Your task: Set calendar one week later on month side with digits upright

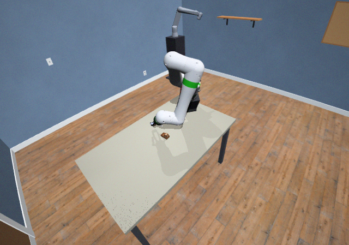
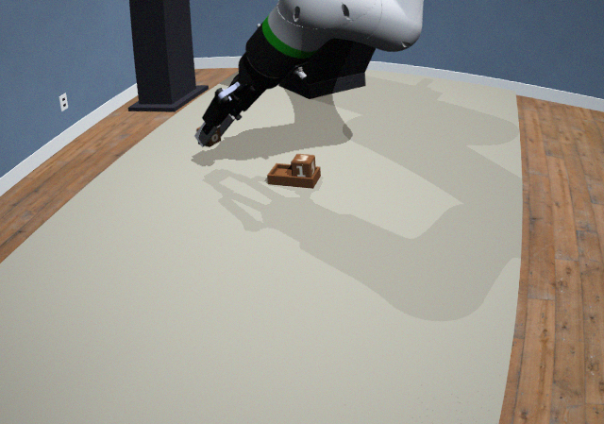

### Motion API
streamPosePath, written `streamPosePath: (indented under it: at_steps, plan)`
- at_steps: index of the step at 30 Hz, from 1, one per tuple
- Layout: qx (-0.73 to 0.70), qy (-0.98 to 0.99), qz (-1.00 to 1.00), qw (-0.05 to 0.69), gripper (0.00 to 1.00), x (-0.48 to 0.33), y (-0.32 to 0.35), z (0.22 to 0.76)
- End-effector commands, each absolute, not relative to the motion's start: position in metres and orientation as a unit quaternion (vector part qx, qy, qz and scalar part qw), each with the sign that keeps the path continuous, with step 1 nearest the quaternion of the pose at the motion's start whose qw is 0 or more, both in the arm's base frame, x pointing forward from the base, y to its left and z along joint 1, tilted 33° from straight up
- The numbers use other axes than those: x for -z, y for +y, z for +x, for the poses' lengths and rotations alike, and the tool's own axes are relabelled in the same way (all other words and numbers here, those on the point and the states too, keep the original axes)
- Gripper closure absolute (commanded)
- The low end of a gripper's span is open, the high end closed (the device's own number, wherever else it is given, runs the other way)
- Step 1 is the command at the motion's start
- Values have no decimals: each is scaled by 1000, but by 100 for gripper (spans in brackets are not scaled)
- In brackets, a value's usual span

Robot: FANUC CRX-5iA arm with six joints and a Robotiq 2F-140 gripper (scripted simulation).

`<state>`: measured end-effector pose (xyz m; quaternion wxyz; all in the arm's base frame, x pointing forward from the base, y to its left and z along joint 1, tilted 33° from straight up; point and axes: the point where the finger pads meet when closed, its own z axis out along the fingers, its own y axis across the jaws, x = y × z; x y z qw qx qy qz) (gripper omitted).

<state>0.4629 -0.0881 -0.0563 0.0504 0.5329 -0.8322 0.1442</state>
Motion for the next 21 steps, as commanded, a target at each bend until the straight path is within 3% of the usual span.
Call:
streamPosePath:
  at_steps: [1, 21]
  plan:
    - [-144, -832, 533, 50, 83, 48, -92, 460]
    - [-126, -834, 537, 34, 83, 45, -95, 455]
